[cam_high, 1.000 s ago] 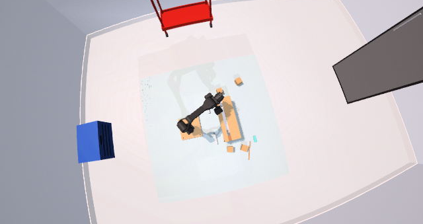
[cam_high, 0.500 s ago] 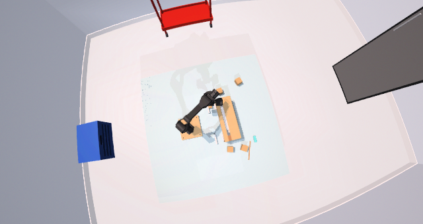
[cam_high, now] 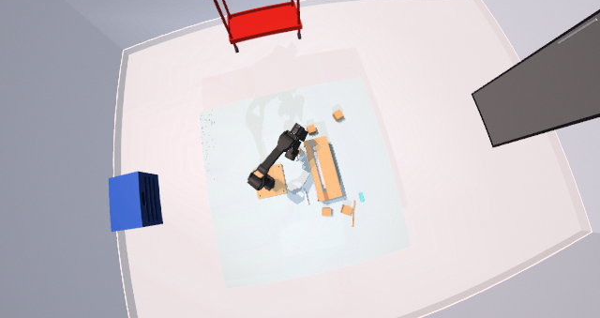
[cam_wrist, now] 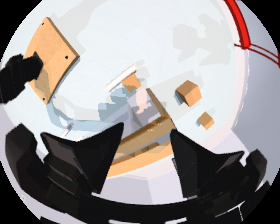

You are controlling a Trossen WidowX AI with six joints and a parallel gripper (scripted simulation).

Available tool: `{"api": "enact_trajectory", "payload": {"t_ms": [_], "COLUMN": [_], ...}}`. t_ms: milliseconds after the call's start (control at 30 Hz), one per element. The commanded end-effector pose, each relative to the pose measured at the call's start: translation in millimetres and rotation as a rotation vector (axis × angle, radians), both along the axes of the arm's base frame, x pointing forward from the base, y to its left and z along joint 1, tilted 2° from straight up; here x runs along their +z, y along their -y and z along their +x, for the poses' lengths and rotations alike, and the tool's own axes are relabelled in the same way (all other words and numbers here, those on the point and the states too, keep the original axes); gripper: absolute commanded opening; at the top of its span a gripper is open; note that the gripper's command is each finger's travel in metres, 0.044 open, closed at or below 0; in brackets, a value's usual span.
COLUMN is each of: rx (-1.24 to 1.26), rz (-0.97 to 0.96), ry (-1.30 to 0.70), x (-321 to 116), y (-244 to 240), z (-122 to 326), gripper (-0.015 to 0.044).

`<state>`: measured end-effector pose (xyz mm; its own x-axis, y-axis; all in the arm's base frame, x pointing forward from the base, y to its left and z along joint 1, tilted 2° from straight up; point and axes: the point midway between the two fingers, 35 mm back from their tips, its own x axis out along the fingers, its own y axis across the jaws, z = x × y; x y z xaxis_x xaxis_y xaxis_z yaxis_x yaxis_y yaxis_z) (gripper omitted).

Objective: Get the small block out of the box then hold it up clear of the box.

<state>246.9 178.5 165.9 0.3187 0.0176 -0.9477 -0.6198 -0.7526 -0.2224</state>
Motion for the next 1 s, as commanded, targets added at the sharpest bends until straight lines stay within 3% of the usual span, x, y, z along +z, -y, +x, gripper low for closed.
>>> {"api": "enact_trajectory", "payload": {"t_ms": [0,500,733,967], "rx": [0.690,0.690,0.690,0.690], "rz": [-0.293,-0.293,-0.293,-0.293], "ry": [0.097,0.097,0.098,0.097], "x": [8.4,6.2,-77.3,-88.2], "y": [-3.9,-4.2,-4.2,-3.2], "z": [-10.1,-9.8,-6.6,-7.3], "gripper": [0.0285,0.0285,0.0285,0.0285]}}
